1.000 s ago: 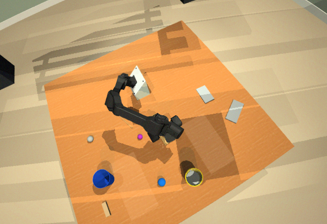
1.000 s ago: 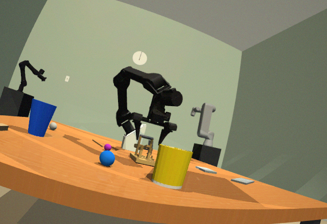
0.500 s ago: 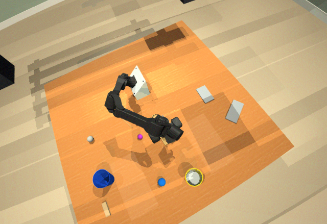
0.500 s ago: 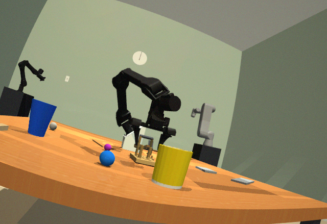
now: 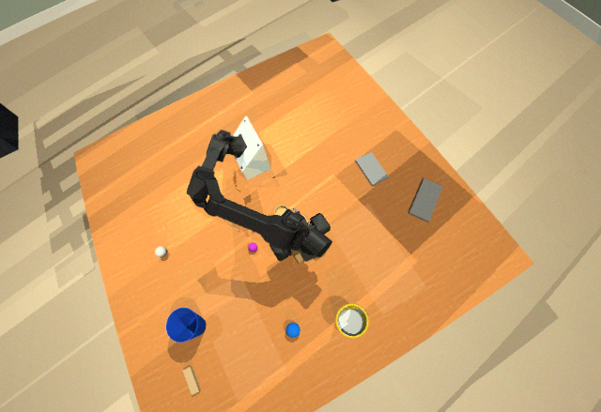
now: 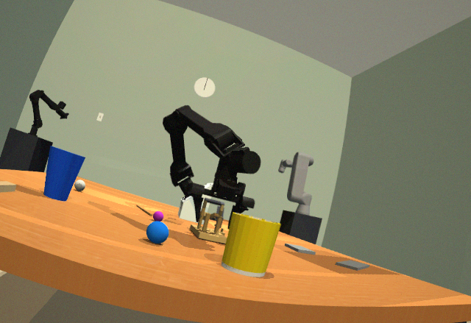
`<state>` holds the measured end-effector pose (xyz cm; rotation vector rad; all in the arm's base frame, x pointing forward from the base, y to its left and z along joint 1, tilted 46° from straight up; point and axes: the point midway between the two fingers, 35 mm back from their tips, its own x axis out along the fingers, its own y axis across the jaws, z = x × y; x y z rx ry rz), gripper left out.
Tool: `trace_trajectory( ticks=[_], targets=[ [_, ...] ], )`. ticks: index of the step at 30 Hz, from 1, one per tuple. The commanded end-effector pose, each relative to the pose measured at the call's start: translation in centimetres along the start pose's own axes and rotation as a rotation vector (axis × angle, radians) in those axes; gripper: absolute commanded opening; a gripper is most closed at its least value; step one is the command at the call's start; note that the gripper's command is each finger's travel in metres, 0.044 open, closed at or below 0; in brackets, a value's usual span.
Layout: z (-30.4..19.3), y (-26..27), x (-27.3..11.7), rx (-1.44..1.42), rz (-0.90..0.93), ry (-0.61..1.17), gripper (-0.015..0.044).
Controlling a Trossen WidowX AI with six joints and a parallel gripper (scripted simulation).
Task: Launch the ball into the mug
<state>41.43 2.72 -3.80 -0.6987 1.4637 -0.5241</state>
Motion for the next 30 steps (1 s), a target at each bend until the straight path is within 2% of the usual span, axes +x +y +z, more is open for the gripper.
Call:
trace_trajectory(
  ticks=[1,4,16,21,23,25,30],
  targets=[
    [-0.1,-0.1,0.8,-0.004,-0.006,0.003,0.044],
    [-0.1,-0.1,0.9,-0.004,-0.006,0.003,0.044],
    [-0.1,0.0,0.5,0.0,-0.001,0.002,0.0125],
    [-0.1,0.0,0.5,0.0,-0.001,0.002,0.0092],
    [0.0,0.0,-0.6,0.0,0.0,0.002,0.0039],
    [0.0,0.0,-3.4,-0.001,0.0,0.002,0.0],
    [-0.1,0.0,-4.5,-0.001,0.0,0.002,0.0]
  ],
)
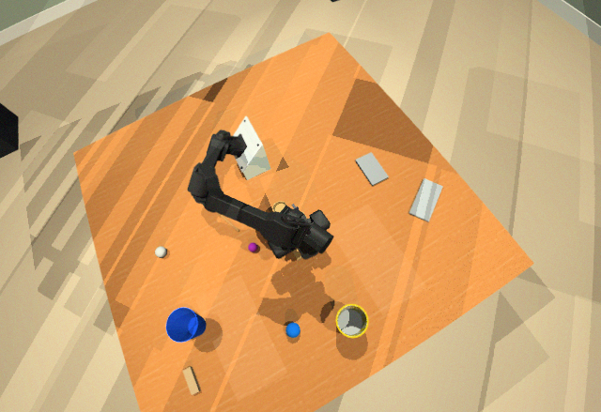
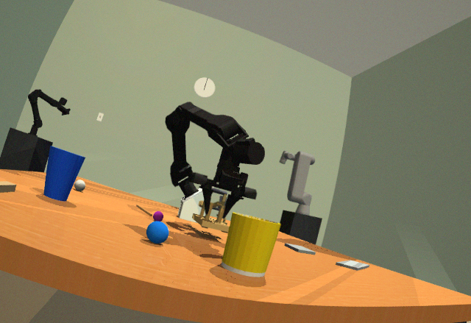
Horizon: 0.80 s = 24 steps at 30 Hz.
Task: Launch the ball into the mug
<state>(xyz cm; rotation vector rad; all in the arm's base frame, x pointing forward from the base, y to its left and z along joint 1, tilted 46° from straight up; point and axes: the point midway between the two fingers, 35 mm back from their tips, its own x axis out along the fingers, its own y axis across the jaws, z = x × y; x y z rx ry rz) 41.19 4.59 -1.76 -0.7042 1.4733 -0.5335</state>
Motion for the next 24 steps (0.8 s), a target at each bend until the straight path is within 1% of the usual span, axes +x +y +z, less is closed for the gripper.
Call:
trace_trajectory(
  ticks=[1,24],
  targets=[
    [0.1,0.2,-1.5,-0.003,0.006,-0.009,0.0],
    [0.2,0.2,2.0,-0.006,0.004,-0.01,0.0]
  ],
)
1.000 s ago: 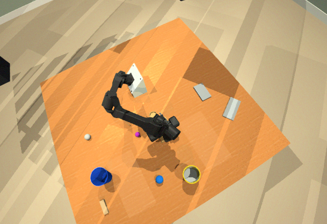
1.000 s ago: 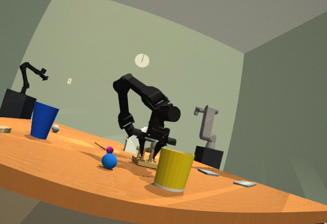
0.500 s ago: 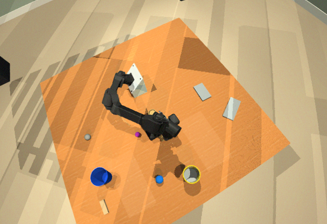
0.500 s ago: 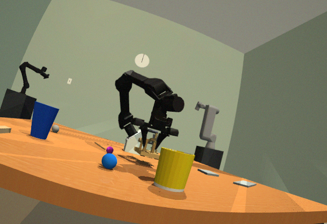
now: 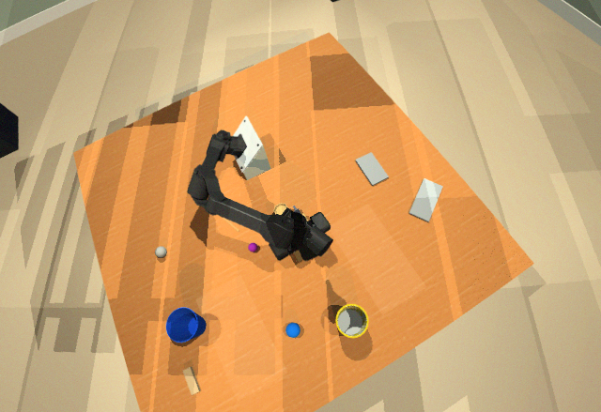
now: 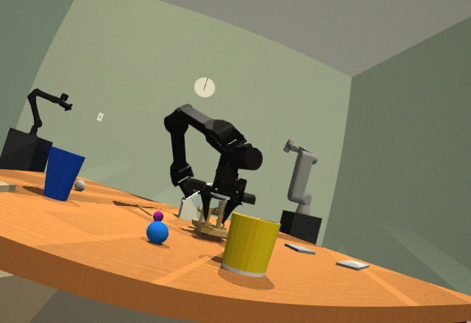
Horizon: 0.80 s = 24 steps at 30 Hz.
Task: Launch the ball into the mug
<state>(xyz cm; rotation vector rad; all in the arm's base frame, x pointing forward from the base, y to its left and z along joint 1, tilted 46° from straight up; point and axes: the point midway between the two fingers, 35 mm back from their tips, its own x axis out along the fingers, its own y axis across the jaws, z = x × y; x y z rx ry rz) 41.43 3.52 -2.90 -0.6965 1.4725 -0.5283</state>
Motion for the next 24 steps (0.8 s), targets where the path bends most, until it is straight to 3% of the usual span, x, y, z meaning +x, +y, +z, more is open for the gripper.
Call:
trace_trajectory(
  ticks=[1,15,24],
  targets=[
    [0.0,0.2,0.6,-0.009,-0.004,-0.007,0.0],
    [0.0,0.0,1.5,-0.001,-0.001,0.0,0.0],
    [0.0,0.0,1.5,-0.001,-0.001,0.0,0.0236]
  ],
)
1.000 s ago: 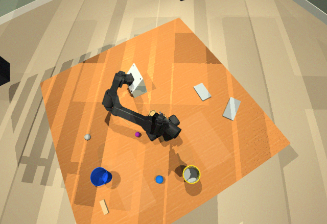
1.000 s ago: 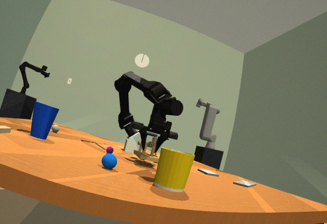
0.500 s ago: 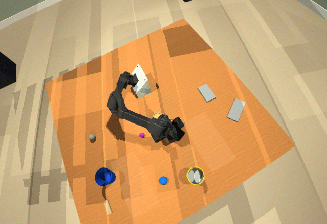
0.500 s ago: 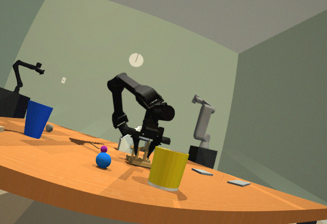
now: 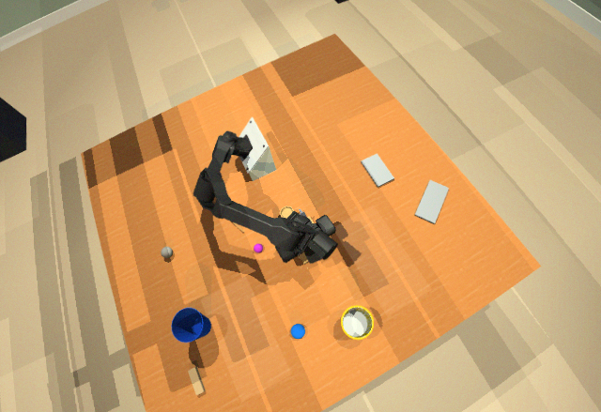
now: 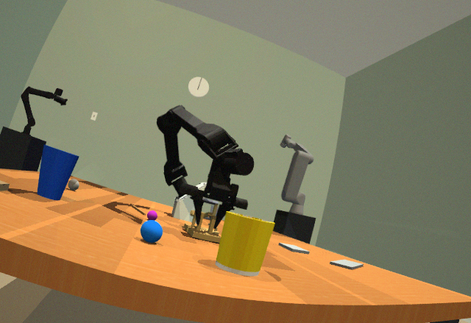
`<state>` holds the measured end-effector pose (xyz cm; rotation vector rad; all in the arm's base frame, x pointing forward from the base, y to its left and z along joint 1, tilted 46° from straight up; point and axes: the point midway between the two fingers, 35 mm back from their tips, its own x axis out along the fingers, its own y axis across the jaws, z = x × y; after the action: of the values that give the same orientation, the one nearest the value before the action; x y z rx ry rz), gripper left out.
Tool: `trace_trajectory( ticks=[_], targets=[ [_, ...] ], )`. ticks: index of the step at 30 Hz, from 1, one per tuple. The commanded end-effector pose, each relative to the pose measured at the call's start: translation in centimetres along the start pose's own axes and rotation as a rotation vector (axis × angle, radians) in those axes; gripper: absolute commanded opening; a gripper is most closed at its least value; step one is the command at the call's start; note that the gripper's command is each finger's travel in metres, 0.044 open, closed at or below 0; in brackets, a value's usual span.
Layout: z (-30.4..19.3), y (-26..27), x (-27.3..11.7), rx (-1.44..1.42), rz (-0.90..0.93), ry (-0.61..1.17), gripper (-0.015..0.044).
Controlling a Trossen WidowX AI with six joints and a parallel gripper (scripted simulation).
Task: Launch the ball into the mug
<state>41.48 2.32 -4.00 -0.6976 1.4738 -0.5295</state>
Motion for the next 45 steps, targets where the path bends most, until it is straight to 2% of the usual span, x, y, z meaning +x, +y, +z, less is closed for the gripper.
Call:
trace_trajectory(
  ticks=[1,6,8,14,22,26,28,30,31,35,36,45],
  targets=[
    [0.0,0.0,-0.1,0.0,0.0,-0.001,0.0263],
    [0.0,0.1,-0.4,0.0,0.0,-0.001,0.0394],
    [0.2,0.2,-2.1,-0.001,0.003,-0.002,0.044],
    [0.0,0.2,-9.9,-0.002,0.005,-0.001,0.044],
    [0.4,0.4,-8.9,-0.005,0.004,-0.02,0.044],
    [0.0,0.7,-13.4,-0.013,0.008,-0.035,0.044],
    [-0.2,0.7,-14.3,-0.015,0.008,-0.038,0.044],
    [-0.2,0.7,-14.3,-0.015,0.008,-0.038,0.044],
    [0.1,0.3,-12.7,-0.011,0.004,-0.035,0.0414],
    [-0.5,-3.1,-10.8,-0.002,0.011,-0.031,0.0309],
    [-0.8,-4.1,-10.2,0.001,0.012,-0.03,0.03],
    [-5.8,-12.1,-4.7,0.031,0.003,-0.014,0.03]
  ],
)
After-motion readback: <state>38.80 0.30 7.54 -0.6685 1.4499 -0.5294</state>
